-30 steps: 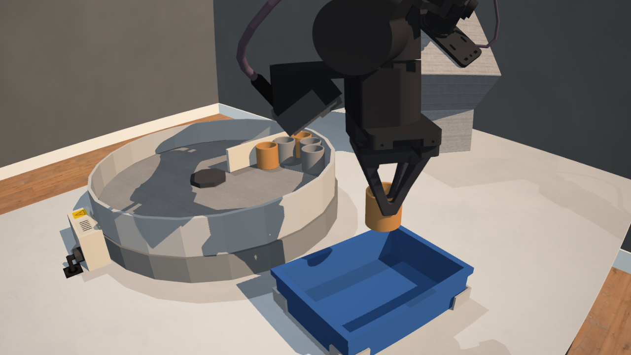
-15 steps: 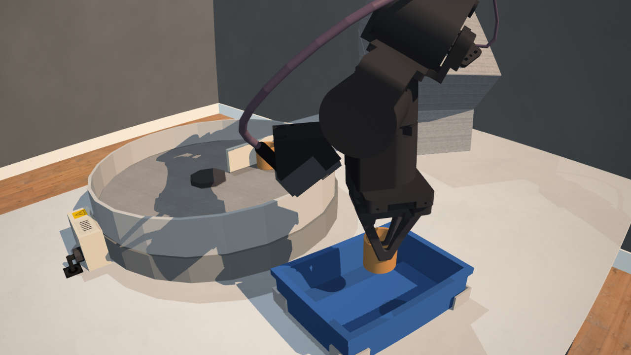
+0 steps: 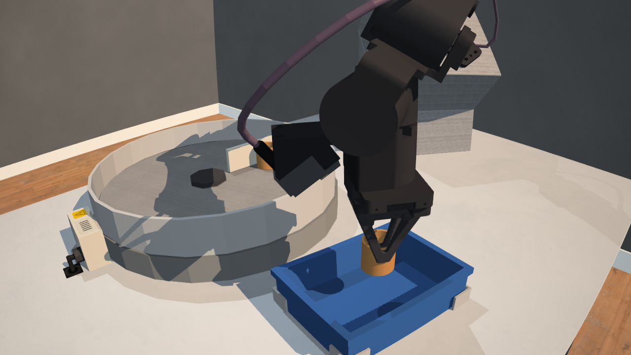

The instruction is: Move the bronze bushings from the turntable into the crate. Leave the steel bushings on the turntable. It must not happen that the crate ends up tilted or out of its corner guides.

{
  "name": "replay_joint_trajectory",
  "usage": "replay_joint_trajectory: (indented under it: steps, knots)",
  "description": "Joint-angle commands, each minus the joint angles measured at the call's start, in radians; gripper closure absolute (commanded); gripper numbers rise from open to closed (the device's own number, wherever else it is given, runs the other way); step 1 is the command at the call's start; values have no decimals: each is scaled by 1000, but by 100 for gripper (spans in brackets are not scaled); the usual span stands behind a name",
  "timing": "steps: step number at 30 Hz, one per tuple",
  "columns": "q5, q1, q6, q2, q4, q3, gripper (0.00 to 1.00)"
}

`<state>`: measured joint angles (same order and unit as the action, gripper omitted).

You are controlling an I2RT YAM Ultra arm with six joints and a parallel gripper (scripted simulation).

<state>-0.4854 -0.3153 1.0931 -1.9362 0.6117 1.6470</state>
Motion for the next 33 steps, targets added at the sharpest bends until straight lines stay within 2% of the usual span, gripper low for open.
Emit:
replay_joint_trajectory:
  steps: [1,20,25,33]
  knots:
    - [14,19,7,27,-10,14,100]
    - [14,19,7,26,-10,15,100]
    - [13,22,-1,-10,-9,29,100]
    - [12,22,-3,-12,-9,31,100]
